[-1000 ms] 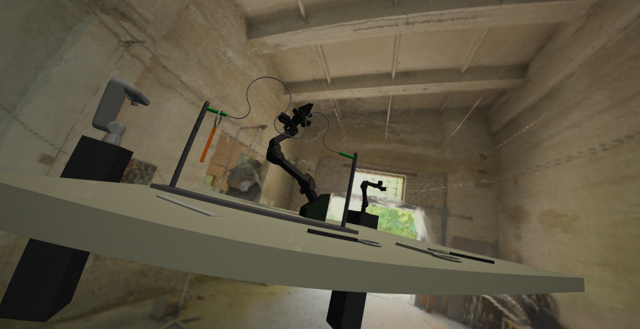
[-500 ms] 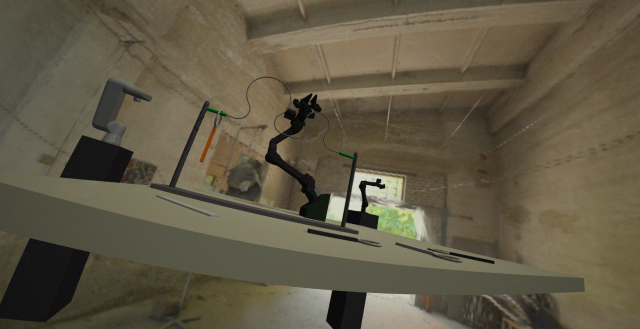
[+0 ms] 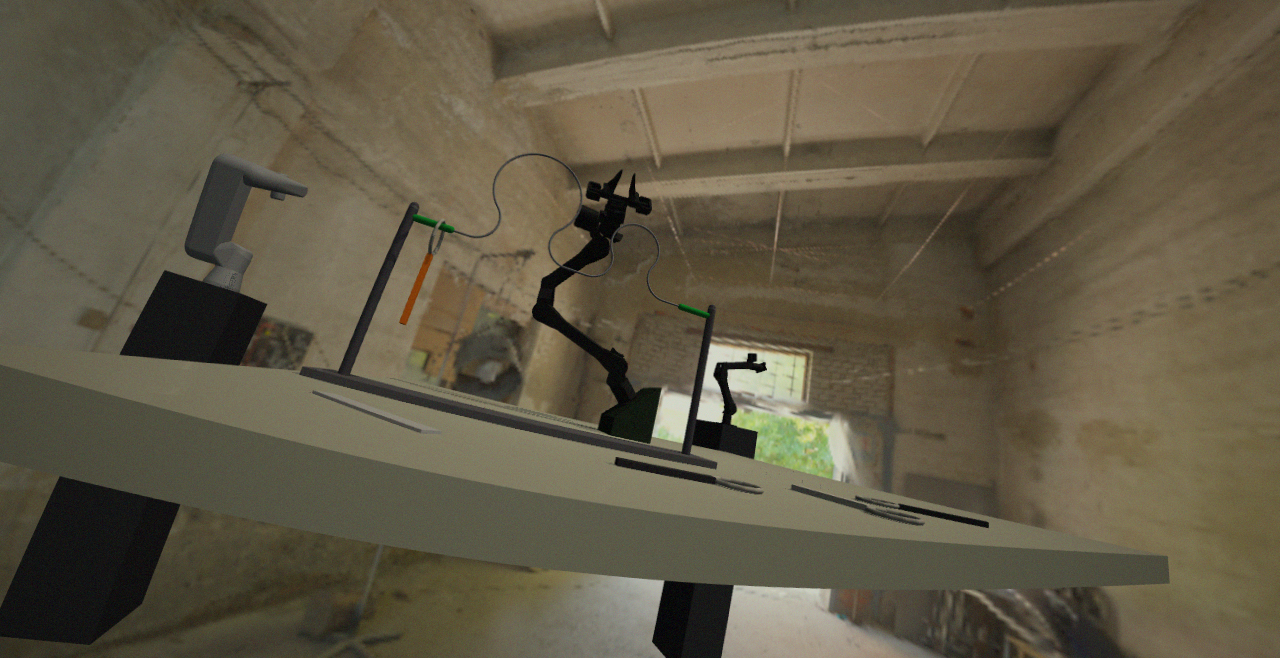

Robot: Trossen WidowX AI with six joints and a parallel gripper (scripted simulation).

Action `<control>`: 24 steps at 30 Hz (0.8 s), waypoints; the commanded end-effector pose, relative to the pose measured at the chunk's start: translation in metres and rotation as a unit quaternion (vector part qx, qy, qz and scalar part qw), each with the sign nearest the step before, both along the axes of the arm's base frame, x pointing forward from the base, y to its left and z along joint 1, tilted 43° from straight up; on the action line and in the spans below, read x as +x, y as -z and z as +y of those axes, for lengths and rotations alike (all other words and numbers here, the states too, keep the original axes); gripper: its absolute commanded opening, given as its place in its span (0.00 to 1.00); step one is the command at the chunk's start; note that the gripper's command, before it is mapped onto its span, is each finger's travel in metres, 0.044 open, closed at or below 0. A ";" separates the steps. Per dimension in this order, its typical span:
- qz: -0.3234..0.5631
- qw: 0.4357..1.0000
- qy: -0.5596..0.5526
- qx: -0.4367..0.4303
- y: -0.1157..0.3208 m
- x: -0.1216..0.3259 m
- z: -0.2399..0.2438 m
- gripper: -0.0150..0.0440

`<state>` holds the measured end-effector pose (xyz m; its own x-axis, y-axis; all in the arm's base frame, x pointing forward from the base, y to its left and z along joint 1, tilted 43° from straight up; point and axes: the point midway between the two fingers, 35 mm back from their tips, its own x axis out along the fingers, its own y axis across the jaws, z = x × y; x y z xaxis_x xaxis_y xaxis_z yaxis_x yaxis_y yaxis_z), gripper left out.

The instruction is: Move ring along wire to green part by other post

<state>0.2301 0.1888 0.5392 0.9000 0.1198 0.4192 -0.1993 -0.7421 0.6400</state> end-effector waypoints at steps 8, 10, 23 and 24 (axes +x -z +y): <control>-0.027 0.982 0.131 -0.132 -0.004 0.057 -0.050 0.53; -0.028 0.976 0.154 -0.154 -0.004 0.067 -0.061 0.53; -0.015 0.908 0.294 -0.297 -0.003 0.114 -0.150 0.53; -0.012 0.901 0.304 -0.309 -0.003 0.116 -0.158 0.53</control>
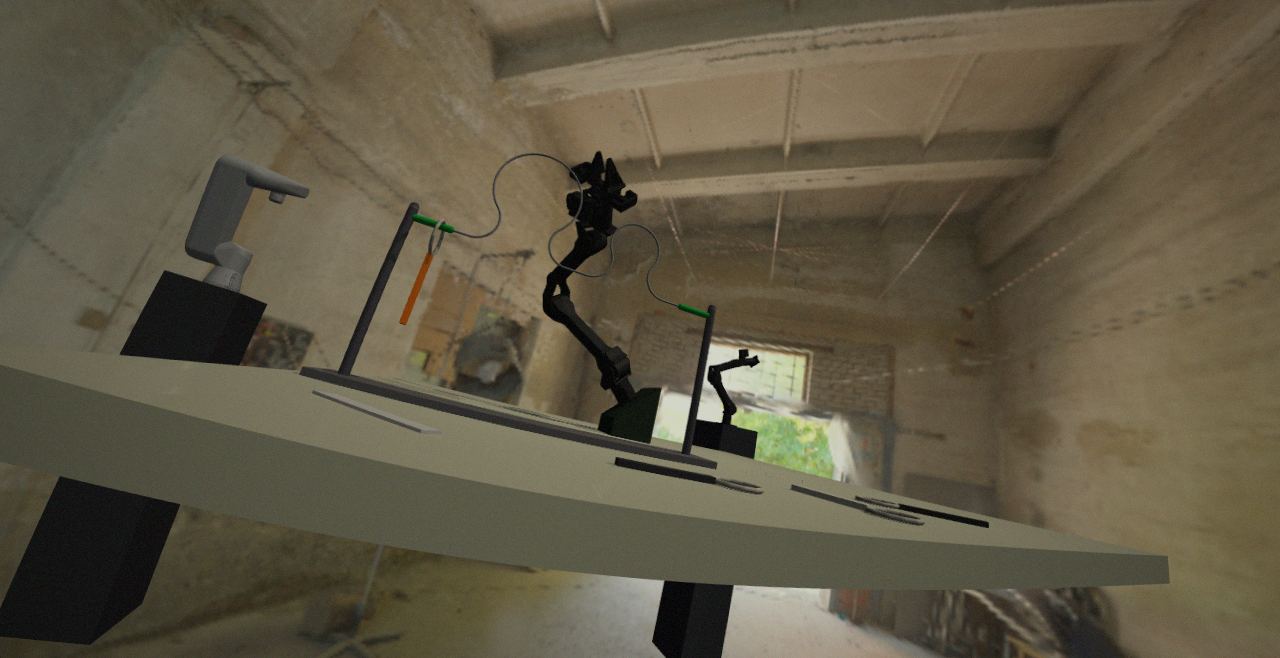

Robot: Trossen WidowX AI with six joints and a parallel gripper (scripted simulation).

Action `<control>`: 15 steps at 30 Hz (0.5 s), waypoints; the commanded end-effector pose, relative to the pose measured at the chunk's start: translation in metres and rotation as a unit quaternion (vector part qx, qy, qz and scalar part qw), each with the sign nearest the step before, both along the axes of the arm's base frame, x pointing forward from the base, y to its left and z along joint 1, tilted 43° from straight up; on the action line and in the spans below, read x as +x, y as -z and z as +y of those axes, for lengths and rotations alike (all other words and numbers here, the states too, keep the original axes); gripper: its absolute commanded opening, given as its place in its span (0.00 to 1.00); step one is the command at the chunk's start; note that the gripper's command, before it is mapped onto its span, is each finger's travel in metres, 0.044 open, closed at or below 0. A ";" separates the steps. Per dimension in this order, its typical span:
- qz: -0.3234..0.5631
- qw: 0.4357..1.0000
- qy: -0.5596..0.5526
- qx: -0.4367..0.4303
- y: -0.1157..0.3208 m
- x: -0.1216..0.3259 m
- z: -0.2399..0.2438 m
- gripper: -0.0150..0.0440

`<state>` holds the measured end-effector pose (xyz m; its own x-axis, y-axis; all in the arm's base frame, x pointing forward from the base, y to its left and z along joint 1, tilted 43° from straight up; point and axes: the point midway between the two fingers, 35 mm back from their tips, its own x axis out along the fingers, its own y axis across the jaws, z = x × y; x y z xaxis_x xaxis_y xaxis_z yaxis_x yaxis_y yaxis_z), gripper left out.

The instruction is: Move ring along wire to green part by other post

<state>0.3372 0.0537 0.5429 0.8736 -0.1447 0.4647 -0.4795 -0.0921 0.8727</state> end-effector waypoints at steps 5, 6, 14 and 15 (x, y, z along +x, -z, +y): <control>0.028 0.990 0.095 -0.098 0.005 0.022 -0.061 0.53; 0.033 0.988 0.106 -0.110 0.006 0.024 -0.069 0.53; 0.082 0.956 0.187 -0.210 0.018 0.037 -0.132 0.53; 0.089 0.951 0.196 -0.223 0.020 0.038 -0.140 0.53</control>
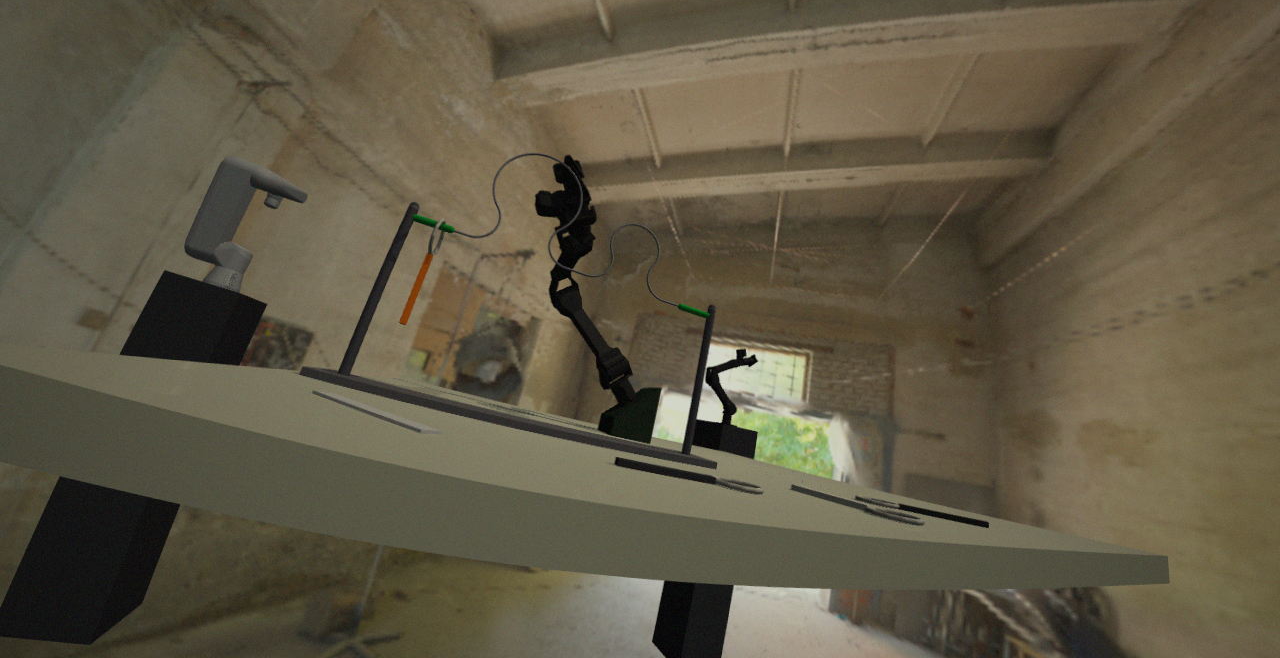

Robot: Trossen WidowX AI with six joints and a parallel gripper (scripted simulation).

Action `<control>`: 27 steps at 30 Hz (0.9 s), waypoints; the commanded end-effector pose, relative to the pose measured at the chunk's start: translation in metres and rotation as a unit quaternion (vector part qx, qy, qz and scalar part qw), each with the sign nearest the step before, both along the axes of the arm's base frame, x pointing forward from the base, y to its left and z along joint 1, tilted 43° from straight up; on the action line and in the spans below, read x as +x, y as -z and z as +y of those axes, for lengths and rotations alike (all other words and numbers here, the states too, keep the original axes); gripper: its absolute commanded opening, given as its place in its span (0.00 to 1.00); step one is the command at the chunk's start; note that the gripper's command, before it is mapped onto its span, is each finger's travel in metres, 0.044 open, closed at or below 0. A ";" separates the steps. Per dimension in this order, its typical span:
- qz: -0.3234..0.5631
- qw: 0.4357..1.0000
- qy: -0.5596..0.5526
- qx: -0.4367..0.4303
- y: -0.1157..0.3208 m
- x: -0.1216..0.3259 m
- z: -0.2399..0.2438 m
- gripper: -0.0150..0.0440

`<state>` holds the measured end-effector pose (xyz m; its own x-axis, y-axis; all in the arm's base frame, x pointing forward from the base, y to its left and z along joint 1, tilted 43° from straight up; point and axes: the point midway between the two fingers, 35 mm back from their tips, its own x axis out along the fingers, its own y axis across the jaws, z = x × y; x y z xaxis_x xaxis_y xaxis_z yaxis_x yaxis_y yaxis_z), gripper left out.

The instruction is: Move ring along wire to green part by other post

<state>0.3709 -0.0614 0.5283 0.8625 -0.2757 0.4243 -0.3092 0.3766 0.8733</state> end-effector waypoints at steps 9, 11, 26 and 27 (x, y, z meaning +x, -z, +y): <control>0.103 0.978 0.090 -0.158 0.028 0.017 -0.079 0.53; 0.126 0.969 0.102 -0.189 0.036 0.022 -0.094 0.53; 0.295 0.820 0.152 -0.466 0.103 0.013 -0.240 0.53; 0.301 0.808 0.152 -0.484 0.106 0.009 -0.248 0.53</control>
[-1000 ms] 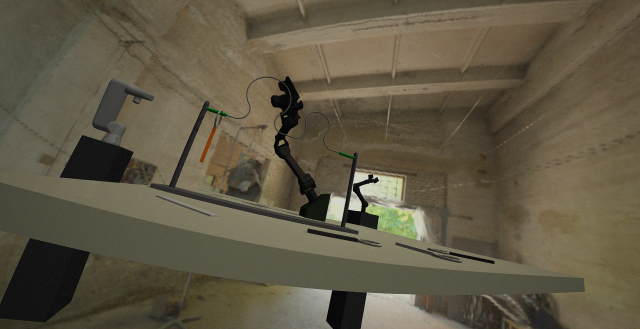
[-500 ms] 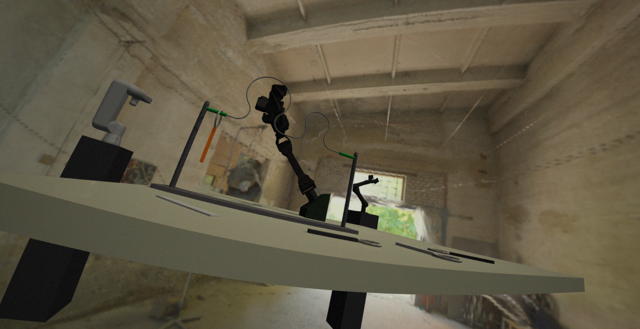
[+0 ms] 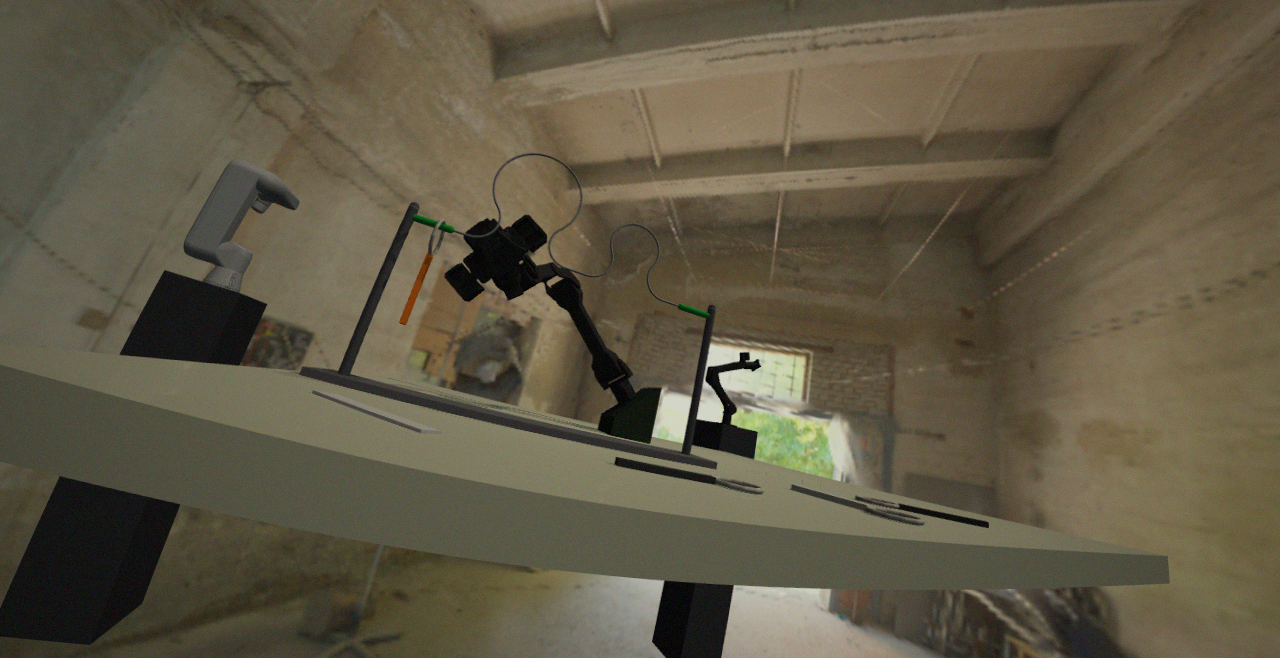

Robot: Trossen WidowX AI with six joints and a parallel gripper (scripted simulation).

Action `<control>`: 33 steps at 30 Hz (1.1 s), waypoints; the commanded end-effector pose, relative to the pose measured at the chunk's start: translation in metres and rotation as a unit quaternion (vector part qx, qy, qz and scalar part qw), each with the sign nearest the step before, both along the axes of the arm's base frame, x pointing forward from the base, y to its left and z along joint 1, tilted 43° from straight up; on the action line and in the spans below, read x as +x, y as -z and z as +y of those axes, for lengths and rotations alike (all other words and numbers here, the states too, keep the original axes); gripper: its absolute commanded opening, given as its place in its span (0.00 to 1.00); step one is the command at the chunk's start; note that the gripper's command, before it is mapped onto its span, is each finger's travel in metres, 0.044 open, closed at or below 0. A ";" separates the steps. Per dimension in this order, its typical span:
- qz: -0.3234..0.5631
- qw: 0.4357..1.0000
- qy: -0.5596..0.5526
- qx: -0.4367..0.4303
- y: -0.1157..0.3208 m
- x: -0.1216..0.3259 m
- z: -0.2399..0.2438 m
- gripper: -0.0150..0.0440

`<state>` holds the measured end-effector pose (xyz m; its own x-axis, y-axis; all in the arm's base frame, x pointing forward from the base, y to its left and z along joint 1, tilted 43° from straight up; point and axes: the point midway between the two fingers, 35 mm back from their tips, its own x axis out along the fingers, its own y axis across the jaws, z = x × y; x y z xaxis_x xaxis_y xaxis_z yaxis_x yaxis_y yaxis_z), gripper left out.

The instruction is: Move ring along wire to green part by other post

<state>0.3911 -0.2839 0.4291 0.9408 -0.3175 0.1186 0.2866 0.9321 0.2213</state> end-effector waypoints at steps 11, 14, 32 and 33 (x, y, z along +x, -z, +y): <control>0.132 0.951 -0.013 -0.280 0.045 -0.078 -0.112 0.53; 0.152 0.929 -0.019 -0.337 0.055 -0.104 -0.132 0.53; 0.181 0.873 -0.031 -0.452 0.065 -0.153 -0.162 0.53; 0.180 0.873 -0.031 -0.452 0.059 -0.143 -0.158 0.53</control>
<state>0.2287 -0.4506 0.3585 0.9785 -0.2057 -0.0168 0.1360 0.7040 -0.6970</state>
